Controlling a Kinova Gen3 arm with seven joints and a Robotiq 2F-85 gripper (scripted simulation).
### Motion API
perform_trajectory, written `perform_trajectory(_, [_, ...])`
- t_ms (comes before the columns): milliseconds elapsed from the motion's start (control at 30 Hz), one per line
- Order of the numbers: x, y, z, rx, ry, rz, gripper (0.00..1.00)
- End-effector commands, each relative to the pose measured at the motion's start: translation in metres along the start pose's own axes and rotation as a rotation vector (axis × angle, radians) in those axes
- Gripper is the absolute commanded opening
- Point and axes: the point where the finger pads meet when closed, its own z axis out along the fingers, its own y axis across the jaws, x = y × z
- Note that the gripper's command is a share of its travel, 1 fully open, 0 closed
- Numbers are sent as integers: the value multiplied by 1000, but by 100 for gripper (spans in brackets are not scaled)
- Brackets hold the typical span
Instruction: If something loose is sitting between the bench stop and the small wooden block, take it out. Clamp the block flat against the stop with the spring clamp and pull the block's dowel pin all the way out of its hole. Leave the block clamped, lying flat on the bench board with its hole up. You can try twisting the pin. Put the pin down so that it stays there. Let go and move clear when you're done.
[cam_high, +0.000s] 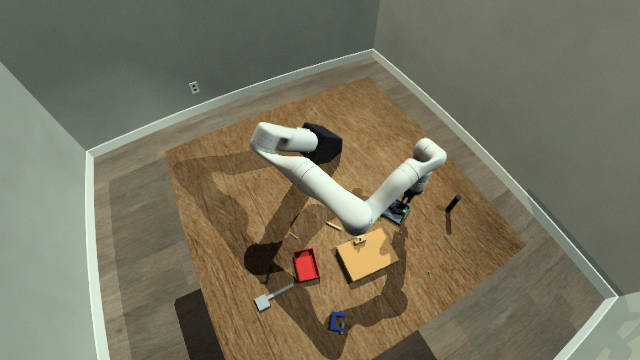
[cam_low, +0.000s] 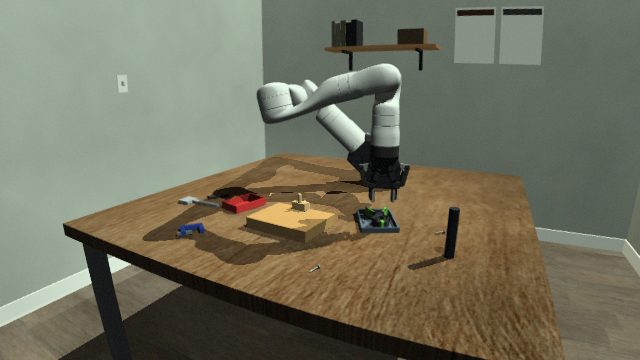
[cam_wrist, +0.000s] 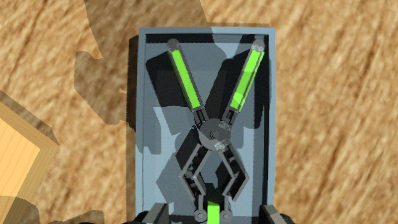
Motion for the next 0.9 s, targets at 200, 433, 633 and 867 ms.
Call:
perform_trajectory(200, [0,0,-1,-1,-2,0,58])
perform_trajectory(433, [0,0,-1,-1,-2,0,58])
perform_trajectory(633, [0,0,0,-1,-2,0,58])
perform_trajectory(867, [0,0,3,-1,-2,0,58])
